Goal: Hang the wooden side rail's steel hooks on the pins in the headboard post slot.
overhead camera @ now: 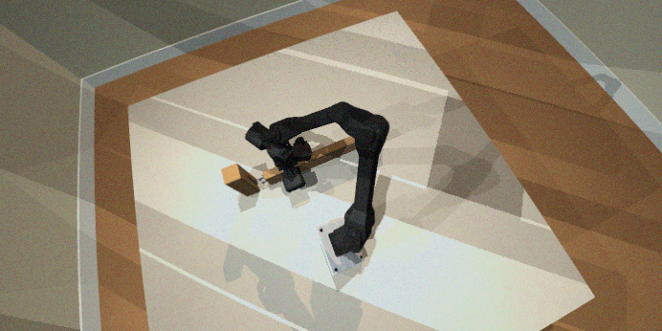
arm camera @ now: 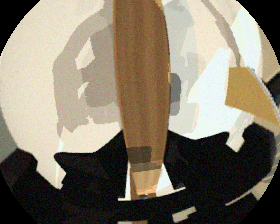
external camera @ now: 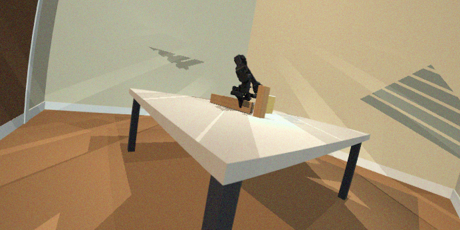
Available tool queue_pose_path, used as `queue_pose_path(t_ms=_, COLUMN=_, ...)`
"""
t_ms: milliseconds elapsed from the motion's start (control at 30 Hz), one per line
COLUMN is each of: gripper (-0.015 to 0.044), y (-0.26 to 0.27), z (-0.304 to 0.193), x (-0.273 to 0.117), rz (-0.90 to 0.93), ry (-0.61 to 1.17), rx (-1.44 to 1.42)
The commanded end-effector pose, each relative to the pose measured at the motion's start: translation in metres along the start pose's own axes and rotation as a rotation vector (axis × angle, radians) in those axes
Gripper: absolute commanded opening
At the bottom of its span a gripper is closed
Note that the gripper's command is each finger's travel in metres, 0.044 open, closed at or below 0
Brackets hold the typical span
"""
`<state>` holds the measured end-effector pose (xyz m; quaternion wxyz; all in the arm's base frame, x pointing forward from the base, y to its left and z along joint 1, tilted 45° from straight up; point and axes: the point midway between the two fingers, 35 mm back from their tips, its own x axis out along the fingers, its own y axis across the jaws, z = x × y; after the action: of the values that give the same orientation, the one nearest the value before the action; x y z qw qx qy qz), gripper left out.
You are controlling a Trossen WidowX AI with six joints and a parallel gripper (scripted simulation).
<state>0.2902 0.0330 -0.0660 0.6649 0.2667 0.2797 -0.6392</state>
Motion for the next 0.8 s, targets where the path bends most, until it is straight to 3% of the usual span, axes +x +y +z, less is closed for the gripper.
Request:
queue_pose_path(t_ms=0, gripper=0.0, y=0.0027, z=-0.0009, x=-0.0057, rz=0.013, ry=0.008, rx=0.014)
queue_pose_path(t_ms=767, gripper=0.0, y=0.0026, z=-0.0009, x=-0.0096, rz=0.013, ry=0.009, rx=0.014)
